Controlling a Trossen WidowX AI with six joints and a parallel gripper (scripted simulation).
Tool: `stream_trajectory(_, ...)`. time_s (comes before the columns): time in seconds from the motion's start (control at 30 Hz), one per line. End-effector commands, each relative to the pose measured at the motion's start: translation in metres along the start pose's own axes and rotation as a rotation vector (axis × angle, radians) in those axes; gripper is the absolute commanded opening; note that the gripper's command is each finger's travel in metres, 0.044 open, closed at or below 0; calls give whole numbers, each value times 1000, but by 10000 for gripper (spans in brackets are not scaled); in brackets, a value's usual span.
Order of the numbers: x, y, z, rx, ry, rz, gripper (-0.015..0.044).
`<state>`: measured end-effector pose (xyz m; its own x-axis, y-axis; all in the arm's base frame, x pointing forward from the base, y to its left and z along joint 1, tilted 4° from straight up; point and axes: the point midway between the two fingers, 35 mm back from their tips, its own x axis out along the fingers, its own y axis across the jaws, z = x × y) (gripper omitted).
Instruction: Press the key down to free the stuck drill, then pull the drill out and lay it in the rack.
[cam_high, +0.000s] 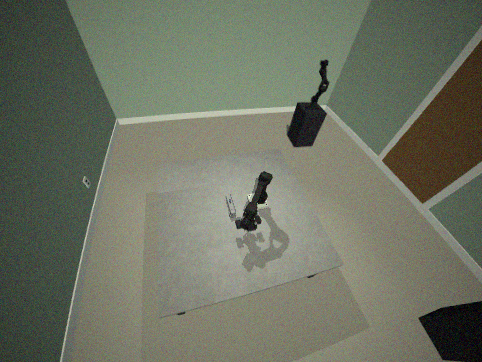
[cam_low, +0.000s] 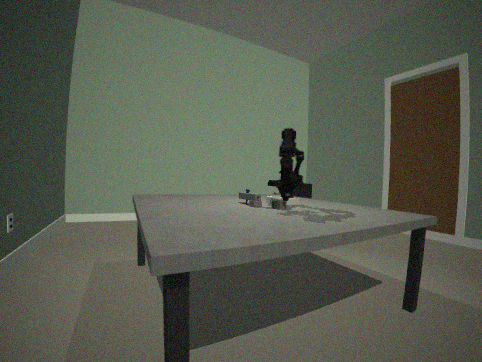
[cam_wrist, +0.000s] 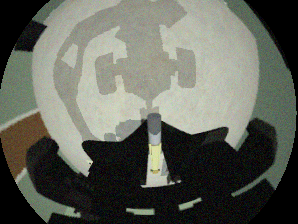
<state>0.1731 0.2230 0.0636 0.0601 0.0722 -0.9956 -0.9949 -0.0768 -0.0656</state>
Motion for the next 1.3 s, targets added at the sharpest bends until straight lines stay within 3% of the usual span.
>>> stream_trajectory(0.0, 8, 1, -1, 6, 4, -2, 0)
stream_trajectory(1.0, 43, 0, -1, 6, 4, -2, 0)
stream_trajectory(1.27, 36, 0, 1, 4, -4, -2, 210)
